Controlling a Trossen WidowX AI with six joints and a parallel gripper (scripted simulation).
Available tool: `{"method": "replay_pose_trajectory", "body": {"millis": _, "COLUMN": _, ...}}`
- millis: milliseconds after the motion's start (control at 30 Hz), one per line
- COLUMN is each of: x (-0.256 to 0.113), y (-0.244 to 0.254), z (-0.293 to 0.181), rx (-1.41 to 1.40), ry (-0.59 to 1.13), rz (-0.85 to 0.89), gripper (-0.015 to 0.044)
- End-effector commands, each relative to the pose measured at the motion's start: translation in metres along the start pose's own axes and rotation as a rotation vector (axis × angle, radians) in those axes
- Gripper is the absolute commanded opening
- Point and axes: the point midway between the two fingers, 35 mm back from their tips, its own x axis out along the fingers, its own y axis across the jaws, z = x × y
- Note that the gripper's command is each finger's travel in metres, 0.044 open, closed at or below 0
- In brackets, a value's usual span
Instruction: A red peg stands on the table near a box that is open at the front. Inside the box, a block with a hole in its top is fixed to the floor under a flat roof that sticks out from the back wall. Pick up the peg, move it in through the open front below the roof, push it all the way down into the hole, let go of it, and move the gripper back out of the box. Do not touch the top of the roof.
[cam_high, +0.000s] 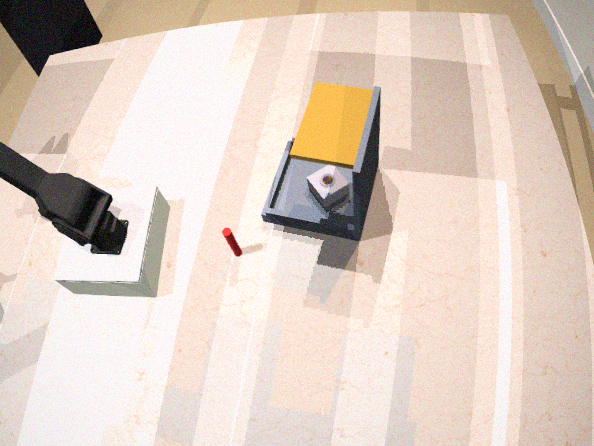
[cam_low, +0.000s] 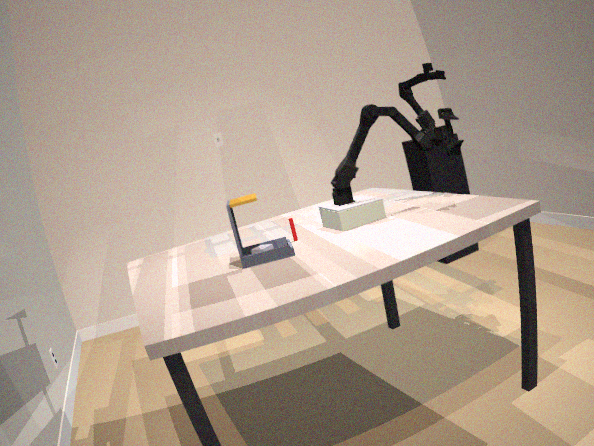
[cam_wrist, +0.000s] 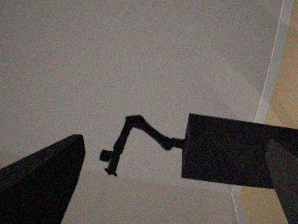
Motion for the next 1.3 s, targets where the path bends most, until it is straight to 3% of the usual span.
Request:
{"method": "replay_pose_trajectory", "body": {"millis": 0, "x": 0.001, "y": 0.000, "z": 0.001, "rx": -0.005, "ry": -0.002, "rz": 0.000, "gripper": 0.0426}}
{"method": "replay_pose_trajectory", "body": {"millis": 700, "x": 0.110, "y": 0.005, "z": 0.096, "rx": -0.611, "ry": -0.181, "rz": -0.061, "gripper": 0.0440}}
{"method": "replay_pose_trajectory", "body": {"millis": 1267, "x": 0.168, "y": 0.004, "z": 0.194, "rx": -1.093, "ry": -0.286, "rz": -0.211, "gripper": 0.0440}}
